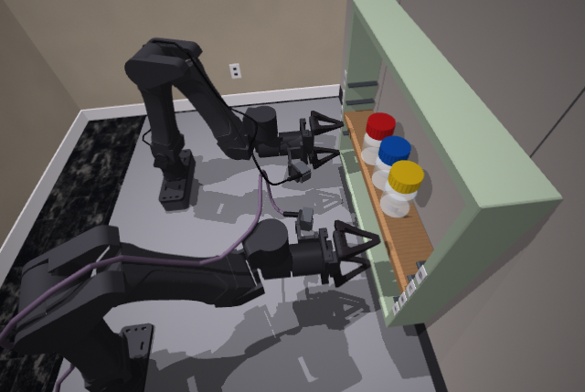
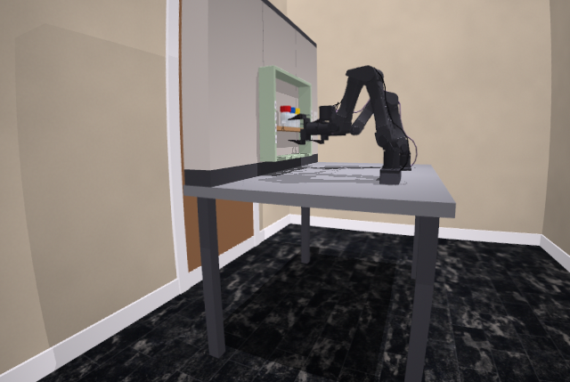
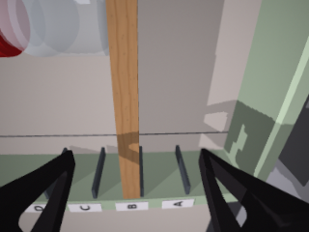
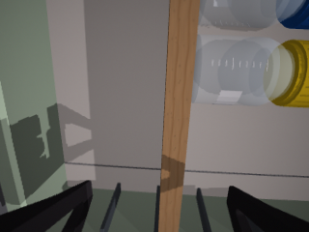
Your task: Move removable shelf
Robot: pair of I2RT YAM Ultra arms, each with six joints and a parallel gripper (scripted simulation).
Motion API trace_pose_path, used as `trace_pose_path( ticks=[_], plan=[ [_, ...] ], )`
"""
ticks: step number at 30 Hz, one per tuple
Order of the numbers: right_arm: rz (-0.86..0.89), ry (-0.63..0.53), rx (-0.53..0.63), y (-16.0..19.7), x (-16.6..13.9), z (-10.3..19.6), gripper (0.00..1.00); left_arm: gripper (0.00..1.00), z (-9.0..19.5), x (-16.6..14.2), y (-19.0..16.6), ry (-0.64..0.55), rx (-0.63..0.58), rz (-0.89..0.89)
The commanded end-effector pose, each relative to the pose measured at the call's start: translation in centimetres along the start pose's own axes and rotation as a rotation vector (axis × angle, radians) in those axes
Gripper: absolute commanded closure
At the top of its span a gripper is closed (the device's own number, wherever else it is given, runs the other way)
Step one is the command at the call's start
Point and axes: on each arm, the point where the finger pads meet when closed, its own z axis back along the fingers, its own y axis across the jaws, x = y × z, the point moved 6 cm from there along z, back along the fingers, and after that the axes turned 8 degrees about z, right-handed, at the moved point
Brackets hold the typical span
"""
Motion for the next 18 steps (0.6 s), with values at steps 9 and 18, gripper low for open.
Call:
trace_pose_path(
  ticks=[9,18],
  plan=[
    [-0.011,0.002,-0.020,-0.9,-0.1,-1.9,0.00,0.00,-1.9,0.1,0.7,-0.005,0.015,0.006],
    [-0.011,0.002,-0.020,-0.9,-0.1,-2.9,0.00,0.00,-2.9,0.1,0.7,-0.005,0.015,0.006]
  ],
)
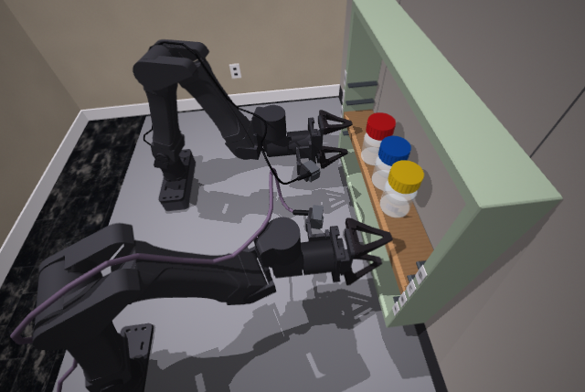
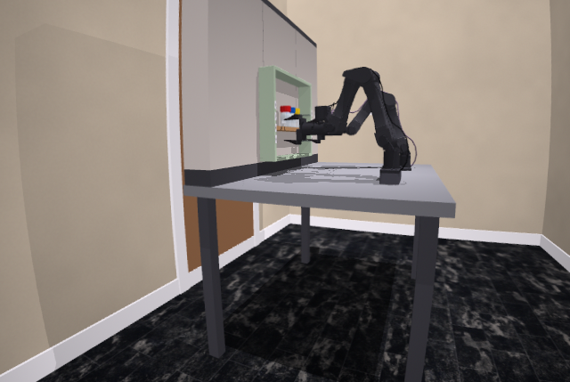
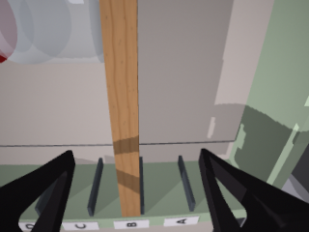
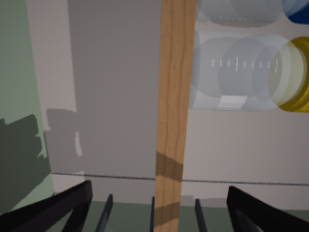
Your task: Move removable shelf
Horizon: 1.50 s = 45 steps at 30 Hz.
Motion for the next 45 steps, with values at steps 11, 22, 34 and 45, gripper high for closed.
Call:
trace_pose_path(
  ticks=[11,22,34,45],
  plan=[
    [-0.005,-0.001,-0.005,-0.6,-0.1,-2.2,0.00,0.00,-2.2,0.1,0.7,-0.004,0.014,0.006],
    [-0.005,-0.001,-0.005,-0.6,-0.1,-3.3,0.00,0.00,-3.3,0.1,0.8,-0.004,0.014,0.006],
    [-0.005,-0.001,-0.005,-0.6,-0.1,-4.7,0.00,0.00,-4.7,0.1,0.8,-0.004,0.014,0.006],
    [-0.005,-0.001,-0.005,-0.6,-0.1,-4.7,0.22,0.22,-4.7,0.1,0.8,-0.004,0.014,0.006]
  ],
)
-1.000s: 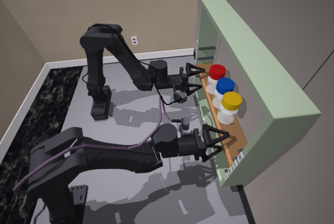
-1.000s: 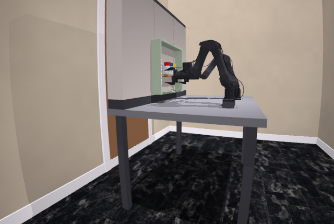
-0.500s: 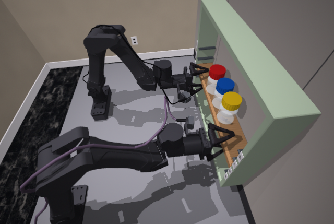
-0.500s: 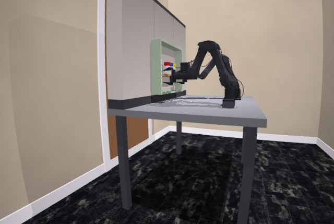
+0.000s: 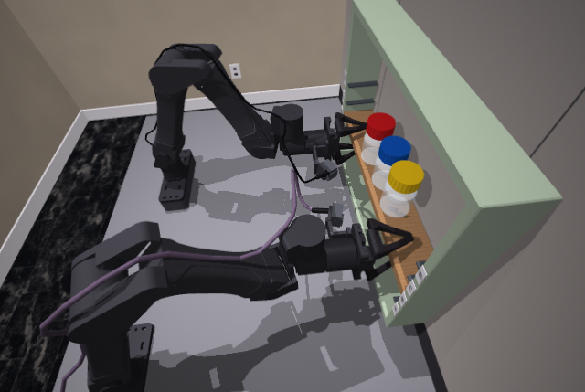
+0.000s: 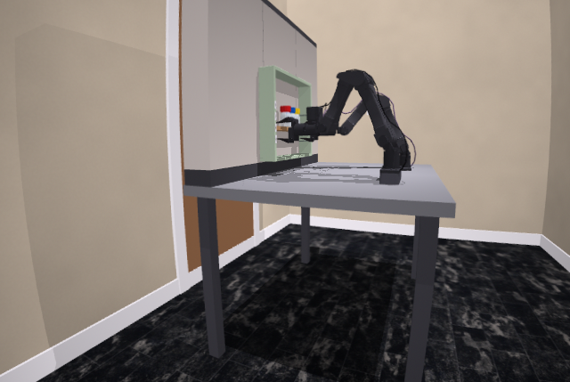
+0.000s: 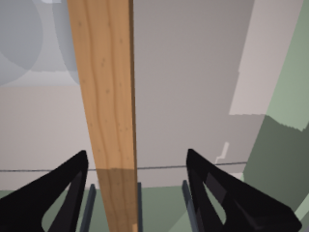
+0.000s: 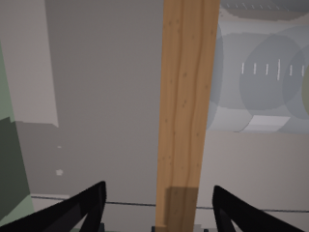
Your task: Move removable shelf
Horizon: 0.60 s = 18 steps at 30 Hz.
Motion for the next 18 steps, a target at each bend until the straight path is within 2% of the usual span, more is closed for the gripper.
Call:
trace_pose_path(
  ticks=[1,5,7,18],
  plan=[
    [-0.006,0.002,-0.008,-0.67,-0.22,-0.74,0.24,0.24,-0.74,0.02,0.92,-0.003,0.020,0.007],
    [-0.006,0.002,-0.008,-0.67,-0.22,-0.74,0.33,0.33,-0.74,0.02,0.92,-0.003,0.020,0.007],
    [-0.006,0.002,-0.008,-0.67,-0.22,-0.74,0.33,0.33,-0.74,0.02,0.92,-0.003,0.020,0.007],
    [-0.006,0.002,-0.008,-0.67,-0.22,-0.74,0.58,0.58,-0.74,0.02,0.92,-0.003,0.020,0.007]
  ],
)
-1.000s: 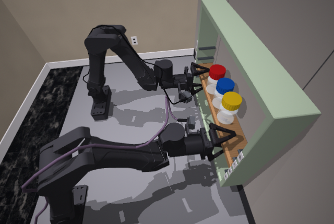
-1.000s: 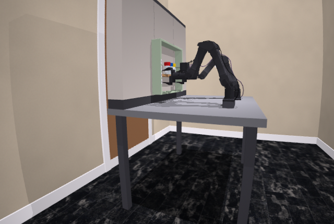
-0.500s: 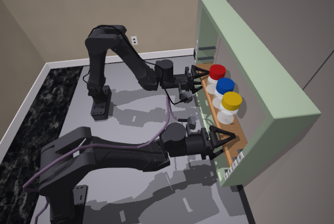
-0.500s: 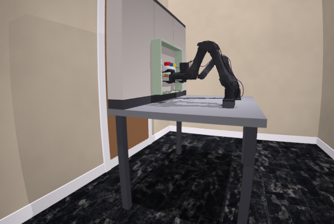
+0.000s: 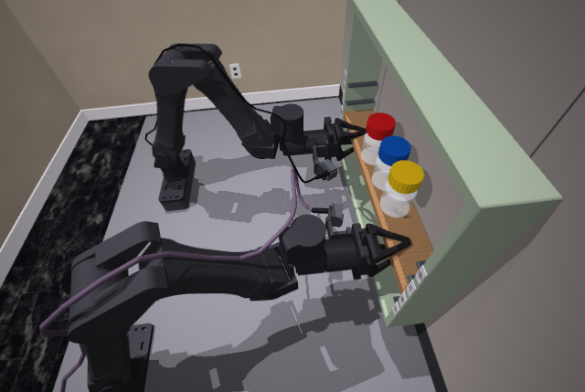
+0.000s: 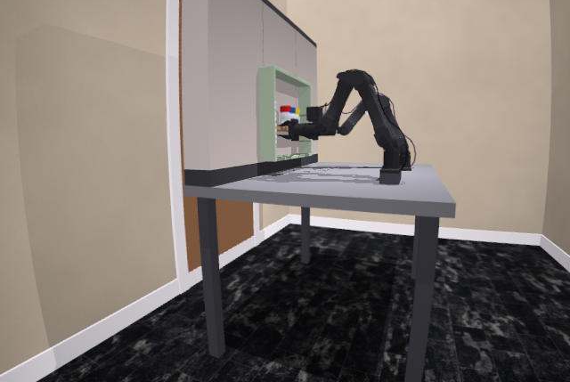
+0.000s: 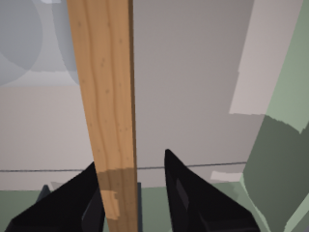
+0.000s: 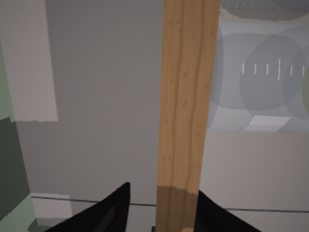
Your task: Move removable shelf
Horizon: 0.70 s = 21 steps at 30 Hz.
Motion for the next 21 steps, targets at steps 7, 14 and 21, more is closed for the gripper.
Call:
trace_pose_path(
  ticks=[7,14,21],
  plan=[
    [-0.006,0.002,-0.009,-0.68,-0.23,-0.74,0.69,0.69,-0.74,0.02,0.93,-0.003,0.020,0.007],
    [-0.006,0.002,-0.009,-0.68,-0.23,-0.74,0.84,0.84,-0.74,0.02,0.93,-0.003,0.020,0.007],
    [-0.006,0.002,-0.009,-0.68,-0.23,-0.74,1.00,1.00,-0.74,0.02,0.93,-0.003,0.020,0.007]
  ],
)
